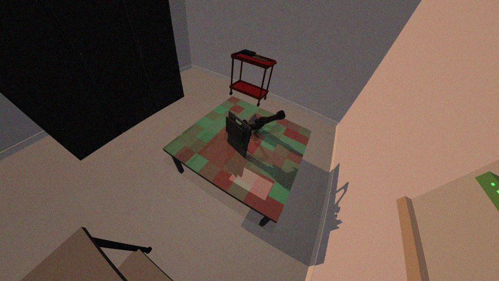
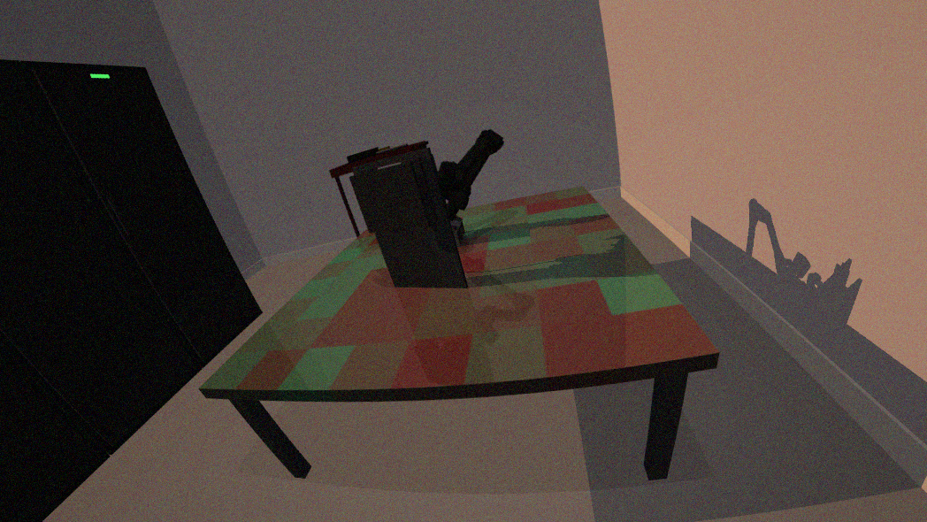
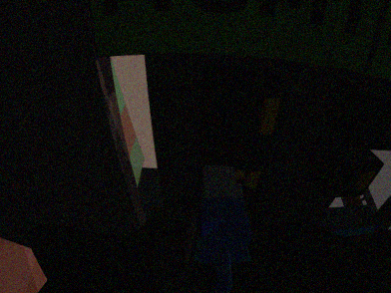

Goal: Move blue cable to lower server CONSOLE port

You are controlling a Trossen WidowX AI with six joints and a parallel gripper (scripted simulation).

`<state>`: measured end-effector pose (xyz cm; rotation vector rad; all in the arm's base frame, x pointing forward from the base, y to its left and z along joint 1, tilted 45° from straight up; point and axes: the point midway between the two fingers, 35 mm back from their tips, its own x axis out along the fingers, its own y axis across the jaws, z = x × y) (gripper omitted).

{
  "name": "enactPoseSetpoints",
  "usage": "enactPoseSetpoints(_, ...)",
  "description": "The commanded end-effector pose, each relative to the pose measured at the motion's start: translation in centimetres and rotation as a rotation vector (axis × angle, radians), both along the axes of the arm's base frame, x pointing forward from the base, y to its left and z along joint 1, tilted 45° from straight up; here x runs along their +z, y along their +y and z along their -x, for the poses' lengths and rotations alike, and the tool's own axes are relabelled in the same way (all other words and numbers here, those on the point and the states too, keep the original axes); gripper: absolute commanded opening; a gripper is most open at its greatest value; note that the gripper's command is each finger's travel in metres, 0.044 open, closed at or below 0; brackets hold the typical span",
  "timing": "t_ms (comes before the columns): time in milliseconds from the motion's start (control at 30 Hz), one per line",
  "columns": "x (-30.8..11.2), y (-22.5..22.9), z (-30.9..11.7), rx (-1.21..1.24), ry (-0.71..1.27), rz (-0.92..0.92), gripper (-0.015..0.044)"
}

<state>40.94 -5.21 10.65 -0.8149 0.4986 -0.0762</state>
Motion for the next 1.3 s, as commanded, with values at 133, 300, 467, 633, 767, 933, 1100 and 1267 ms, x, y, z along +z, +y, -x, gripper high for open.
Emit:
enactPoseSetpoints(133,0.33,-0.16,-0.32,-0.012,-0.013,-0.001,0.0)
enactPoseSetpoints(300,0.32,-0.16,-0.4,-0.012,-0.013,-0.001,0.0)
enactPoseSetpoints(467,0.32,-0.16,-0.44,-0.012,-0.012,-0.001,0.0)
enactPoseSetpoints(633,-0.08,0.0,-0.17,-0.002,0.001,0.0,0.0079)
enactPoseSetpoints(767,-0.08,0.0,-0.17,-0.002,0.001,0.0,0.0184)
enactPoseSetpoints(933,-0.08,0.0,-0.17,-0.002,0.001,0.0,0.0315)
enactPoseSetpoints(1100,-0.05,0.01,0.03,-0.002,0.001,0.0,0.044)
enactPoseSetpoints(1267,0.49,-0.42,0.36,-0.002,0.002,0.0,0.044)
